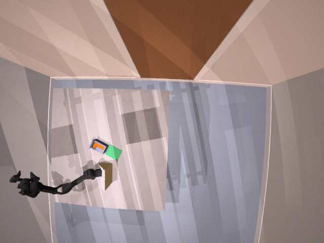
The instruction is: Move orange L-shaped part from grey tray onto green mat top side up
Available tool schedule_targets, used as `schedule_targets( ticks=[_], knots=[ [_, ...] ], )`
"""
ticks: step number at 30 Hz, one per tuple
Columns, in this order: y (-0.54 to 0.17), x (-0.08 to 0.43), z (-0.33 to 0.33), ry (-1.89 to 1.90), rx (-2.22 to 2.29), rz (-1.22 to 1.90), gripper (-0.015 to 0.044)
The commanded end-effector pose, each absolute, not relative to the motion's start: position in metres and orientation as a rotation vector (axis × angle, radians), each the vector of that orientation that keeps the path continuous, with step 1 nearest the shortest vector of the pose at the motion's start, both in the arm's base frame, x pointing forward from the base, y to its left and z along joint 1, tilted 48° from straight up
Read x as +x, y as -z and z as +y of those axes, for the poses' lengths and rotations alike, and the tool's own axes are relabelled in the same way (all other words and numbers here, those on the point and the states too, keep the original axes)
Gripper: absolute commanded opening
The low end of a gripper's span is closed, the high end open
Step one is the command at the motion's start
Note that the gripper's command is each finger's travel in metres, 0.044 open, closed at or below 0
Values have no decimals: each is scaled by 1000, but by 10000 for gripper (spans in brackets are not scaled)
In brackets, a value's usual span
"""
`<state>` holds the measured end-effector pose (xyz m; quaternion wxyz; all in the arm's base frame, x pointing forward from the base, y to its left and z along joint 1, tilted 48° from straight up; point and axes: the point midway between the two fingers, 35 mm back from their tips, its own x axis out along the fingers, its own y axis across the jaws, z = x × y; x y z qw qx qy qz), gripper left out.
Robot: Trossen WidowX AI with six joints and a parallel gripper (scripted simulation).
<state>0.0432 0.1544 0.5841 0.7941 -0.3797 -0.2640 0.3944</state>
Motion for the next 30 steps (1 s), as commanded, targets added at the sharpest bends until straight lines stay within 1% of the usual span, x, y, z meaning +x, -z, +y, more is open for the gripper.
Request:
schedule_targets(
  ticks=[1, 5, 8, 9, 12, 14, 18, 22, 30],
  knots=[
    [-585, 45, 153, -850, -803, -566, 374],
    [-598, 73, 130, -844, -636, -552, 269],
    [-605, 107, 102, -846, -460, -518, 190],
    [-603, 117, 93, -813, -419, -524, 180],
    [-605, 157, 67, -826, -233, -529, 180],
    [-608, 171, 52, -776, -175, -572, 180],
    [-587, 224, 22, -734, 70, -485, 180],
    [-540, 288, -1, -671, 328, -279, 180],
    [-439, 362, -26, -536, 551, 76, 180]
  ],
)
